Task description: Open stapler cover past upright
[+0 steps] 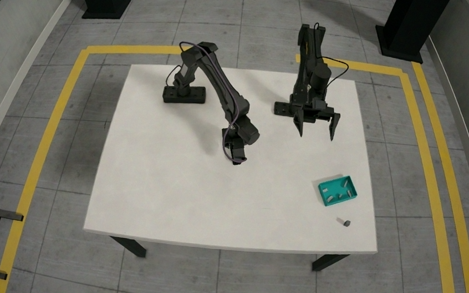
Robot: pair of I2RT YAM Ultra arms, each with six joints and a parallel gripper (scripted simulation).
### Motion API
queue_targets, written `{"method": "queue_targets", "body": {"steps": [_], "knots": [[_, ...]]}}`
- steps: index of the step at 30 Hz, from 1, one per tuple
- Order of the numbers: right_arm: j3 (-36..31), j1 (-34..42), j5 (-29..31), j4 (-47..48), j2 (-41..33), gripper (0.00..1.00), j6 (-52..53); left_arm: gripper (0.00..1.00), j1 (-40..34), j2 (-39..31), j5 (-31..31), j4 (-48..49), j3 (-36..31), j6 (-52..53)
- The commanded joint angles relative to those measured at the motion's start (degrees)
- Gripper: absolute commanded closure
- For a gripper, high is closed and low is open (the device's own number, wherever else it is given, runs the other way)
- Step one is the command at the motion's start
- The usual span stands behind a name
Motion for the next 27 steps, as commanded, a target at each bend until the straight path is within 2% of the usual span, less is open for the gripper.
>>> {"method": "queue_targets", "body": {"steps": [1,3,6,7,15,21,27], "knots": [[2.7,-0.9,0.6,-2.1,-2.6,0.41,-0.2,0.00,0.1,-0.3,0.1,0.4,1.6,0.1],[3.2,-0.8,0.6,-2.9,-2.8,0.41,-0.2,0.00,0.1,-0.3,0.1,0.4,1.6,0.1],[4.3,-0.8,0.6,-4.5,-3.4,0.07,-0.1,0.00,0.1,-0.3,0.1,0.4,1.6,0.1],[5.0,-0.8,0.6,-5.6,-3.7,0.00,0.0,0.00,0.1,-0.3,0.1,0.4,1.6,0.1],[10.0,-0.3,0.5,-12.2,-4.2,0.00,0.6,0.00,0.1,-0.3,0.1,0.4,1.6,0.1],[8.9,0.0,0.5,-11.5,-2.3,0.00,0.7,0.00,0.1,-0.3,0.1,0.4,1.6,0.1],[7.3,-0.6,3.6,-8.8,-5.0,0.00,-0.2,0.00,0.1,-0.3,0.1,0.4,1.6,0.1]]}}
